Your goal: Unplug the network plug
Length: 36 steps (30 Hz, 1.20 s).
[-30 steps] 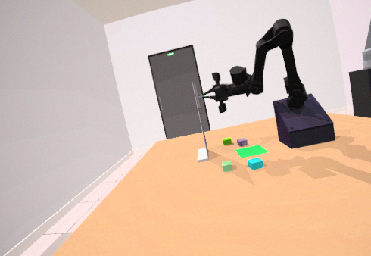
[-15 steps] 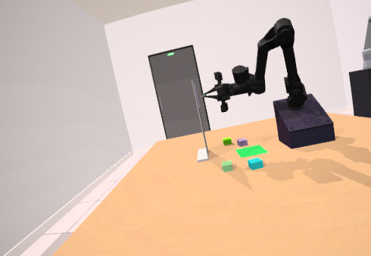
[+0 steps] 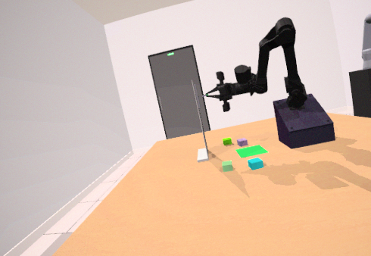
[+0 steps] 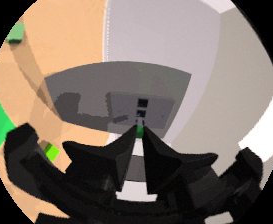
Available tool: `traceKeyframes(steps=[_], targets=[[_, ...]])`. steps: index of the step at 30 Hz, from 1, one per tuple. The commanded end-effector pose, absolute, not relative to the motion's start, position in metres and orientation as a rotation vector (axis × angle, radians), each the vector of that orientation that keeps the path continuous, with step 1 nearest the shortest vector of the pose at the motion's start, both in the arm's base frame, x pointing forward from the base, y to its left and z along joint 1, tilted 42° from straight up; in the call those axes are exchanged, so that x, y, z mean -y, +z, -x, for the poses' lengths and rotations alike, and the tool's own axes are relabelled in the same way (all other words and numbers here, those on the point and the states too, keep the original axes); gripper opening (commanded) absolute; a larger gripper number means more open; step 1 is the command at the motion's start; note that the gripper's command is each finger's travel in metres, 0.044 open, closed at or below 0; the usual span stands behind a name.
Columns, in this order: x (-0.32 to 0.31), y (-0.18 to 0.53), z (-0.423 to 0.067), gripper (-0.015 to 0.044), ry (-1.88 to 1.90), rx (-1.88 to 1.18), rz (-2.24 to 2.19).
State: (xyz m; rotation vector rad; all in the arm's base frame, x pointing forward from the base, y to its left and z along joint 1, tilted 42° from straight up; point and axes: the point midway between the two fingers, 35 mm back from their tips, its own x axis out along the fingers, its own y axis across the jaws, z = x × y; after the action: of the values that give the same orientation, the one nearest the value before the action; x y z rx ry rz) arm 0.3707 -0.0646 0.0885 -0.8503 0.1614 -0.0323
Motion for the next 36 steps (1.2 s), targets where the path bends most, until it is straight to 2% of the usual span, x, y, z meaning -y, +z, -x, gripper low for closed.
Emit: traceKeyframes(steps=[1,36], targets=[[0.064,0.087,-0.367,0.0,-0.025,-0.163,0.85],[0.067,0.085,-0.345,0.0,-0.024,-0.165,0.85]])
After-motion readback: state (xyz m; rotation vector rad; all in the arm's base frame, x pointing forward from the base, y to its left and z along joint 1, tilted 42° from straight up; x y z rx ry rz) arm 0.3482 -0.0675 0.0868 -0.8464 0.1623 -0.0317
